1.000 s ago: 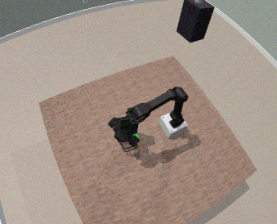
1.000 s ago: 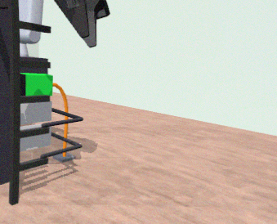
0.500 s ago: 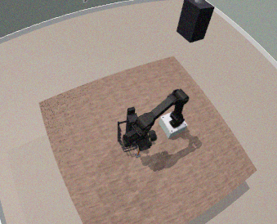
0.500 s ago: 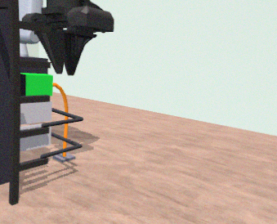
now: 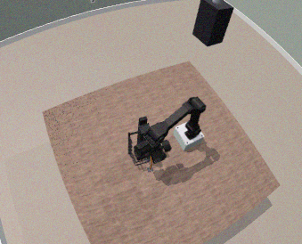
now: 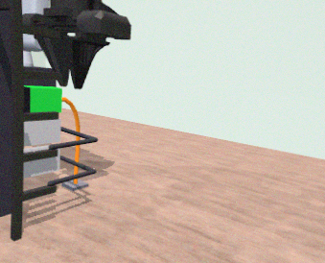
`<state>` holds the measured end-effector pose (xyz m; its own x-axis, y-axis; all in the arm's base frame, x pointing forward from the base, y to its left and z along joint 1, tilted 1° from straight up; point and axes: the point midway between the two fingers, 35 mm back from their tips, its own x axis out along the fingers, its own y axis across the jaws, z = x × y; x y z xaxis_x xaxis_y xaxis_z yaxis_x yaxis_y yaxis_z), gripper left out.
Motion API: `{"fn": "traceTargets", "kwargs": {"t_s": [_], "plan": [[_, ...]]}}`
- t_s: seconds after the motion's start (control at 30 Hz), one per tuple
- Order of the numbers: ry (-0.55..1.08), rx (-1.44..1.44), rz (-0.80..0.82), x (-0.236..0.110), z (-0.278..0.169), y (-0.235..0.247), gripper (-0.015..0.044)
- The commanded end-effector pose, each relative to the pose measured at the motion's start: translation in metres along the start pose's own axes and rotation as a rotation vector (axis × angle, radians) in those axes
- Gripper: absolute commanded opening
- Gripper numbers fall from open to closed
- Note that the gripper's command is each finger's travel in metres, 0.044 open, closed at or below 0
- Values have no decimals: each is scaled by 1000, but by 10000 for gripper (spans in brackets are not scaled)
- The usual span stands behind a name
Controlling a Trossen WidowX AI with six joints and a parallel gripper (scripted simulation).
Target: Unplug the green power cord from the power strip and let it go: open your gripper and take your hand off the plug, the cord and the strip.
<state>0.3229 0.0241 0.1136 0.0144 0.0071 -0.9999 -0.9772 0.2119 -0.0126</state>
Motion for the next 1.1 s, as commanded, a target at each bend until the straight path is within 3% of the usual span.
{"fn": "traceTargets", "kwargs": {"t_s": [0.0,1.03,1.07], "plan": [[-3,-2,3,0,-7,0,160],[-1,-2,3,12,-34,2,160],[2,4,4,10,-34,2,134]]}}
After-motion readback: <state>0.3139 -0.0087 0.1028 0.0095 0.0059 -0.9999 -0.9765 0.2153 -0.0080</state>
